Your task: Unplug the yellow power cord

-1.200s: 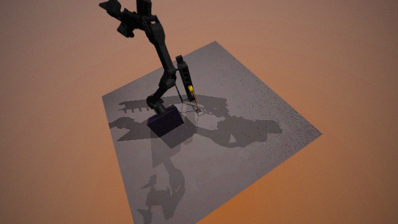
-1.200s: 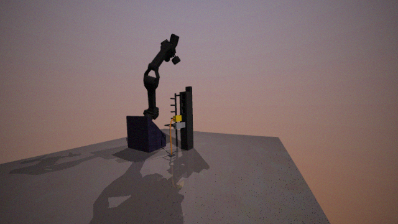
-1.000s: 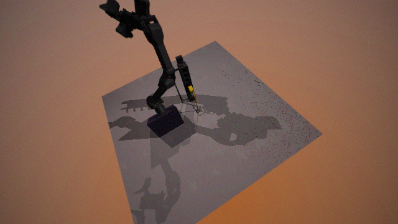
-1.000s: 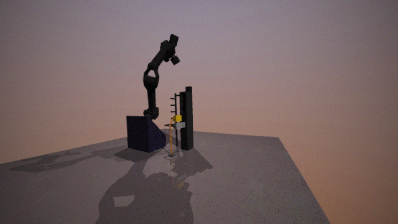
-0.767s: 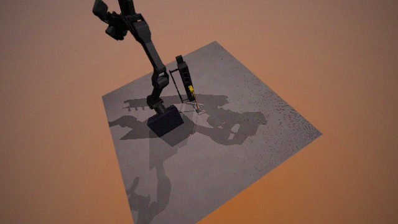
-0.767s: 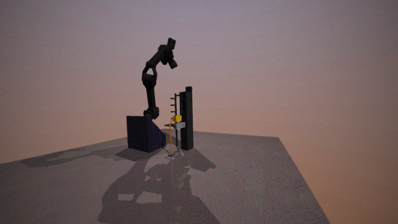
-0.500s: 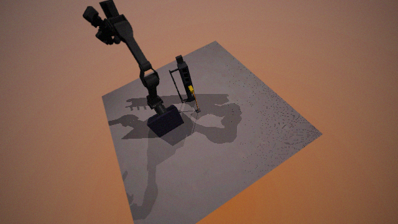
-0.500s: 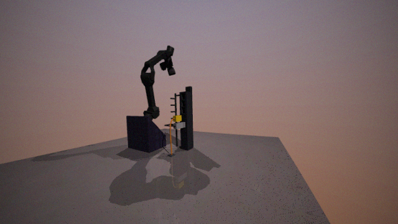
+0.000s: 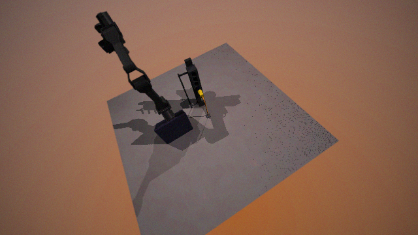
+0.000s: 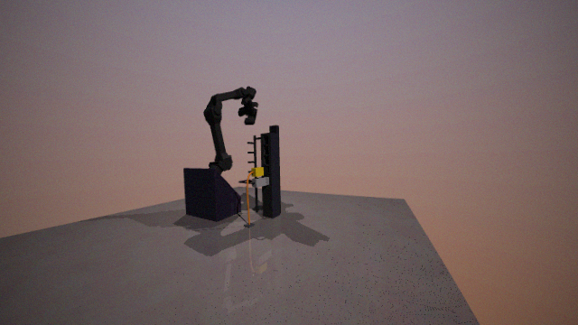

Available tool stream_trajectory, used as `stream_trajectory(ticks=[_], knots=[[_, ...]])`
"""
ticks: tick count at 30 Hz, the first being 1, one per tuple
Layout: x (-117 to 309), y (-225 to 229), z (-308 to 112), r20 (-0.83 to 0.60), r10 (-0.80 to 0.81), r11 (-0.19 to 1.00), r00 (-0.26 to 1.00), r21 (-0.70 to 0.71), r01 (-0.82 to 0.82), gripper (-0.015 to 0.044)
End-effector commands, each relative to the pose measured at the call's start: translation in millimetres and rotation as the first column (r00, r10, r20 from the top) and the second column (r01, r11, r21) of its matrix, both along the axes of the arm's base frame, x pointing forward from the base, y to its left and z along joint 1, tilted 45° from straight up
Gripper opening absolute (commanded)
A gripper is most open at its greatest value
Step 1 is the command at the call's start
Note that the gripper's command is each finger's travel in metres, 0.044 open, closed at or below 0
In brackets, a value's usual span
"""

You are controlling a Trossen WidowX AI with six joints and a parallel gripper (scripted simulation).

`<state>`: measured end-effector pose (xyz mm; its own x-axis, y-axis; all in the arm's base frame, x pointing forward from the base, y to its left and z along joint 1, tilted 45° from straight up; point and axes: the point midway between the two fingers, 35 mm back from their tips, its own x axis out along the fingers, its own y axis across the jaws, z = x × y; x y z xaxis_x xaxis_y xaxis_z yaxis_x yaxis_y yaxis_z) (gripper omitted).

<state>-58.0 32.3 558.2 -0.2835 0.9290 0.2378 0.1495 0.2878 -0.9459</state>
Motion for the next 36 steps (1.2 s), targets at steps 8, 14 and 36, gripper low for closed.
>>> stream_trajectory(ticks=[8,14,36], knots=[[38,91,-30,-0.302,-0.224,0.944,0.926,-0.304,0.129,0.0160],[80,133,-52,-0.455,-0.402,0.875,0.794,-0.447,0.187,0.0160],[341,140,-172,-0.680,-0.688,0.593,-0.252,-0.728,0.345,0.0160]])
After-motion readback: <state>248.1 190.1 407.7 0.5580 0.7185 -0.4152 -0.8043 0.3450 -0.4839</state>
